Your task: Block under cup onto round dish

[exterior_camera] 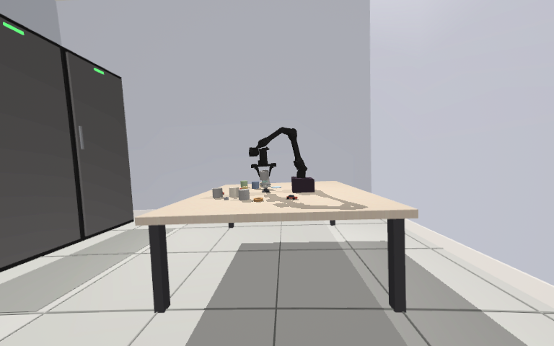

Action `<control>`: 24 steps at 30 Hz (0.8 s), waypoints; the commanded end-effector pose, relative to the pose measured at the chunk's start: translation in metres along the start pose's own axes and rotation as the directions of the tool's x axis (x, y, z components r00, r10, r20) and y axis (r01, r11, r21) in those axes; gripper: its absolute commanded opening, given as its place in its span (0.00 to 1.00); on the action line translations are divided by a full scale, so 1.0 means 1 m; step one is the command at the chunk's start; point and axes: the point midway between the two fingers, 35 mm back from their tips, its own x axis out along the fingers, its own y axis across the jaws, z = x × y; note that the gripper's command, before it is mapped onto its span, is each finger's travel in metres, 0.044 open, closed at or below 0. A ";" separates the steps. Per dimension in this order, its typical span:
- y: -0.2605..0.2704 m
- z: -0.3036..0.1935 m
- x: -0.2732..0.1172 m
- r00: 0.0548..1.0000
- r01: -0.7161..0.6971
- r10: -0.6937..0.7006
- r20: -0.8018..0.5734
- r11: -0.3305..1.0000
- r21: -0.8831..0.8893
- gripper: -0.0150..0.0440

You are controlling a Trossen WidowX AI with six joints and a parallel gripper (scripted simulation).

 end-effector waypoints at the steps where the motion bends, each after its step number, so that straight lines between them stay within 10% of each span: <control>1: 0.002 -0.001 -0.009 1.000 -0.013 0.013 -0.008 1.000 -0.005 0.25; 24: -0.003 0.000 -0.038 1.000 -0.013 0.012 -0.008 1.000 -0.005 0.25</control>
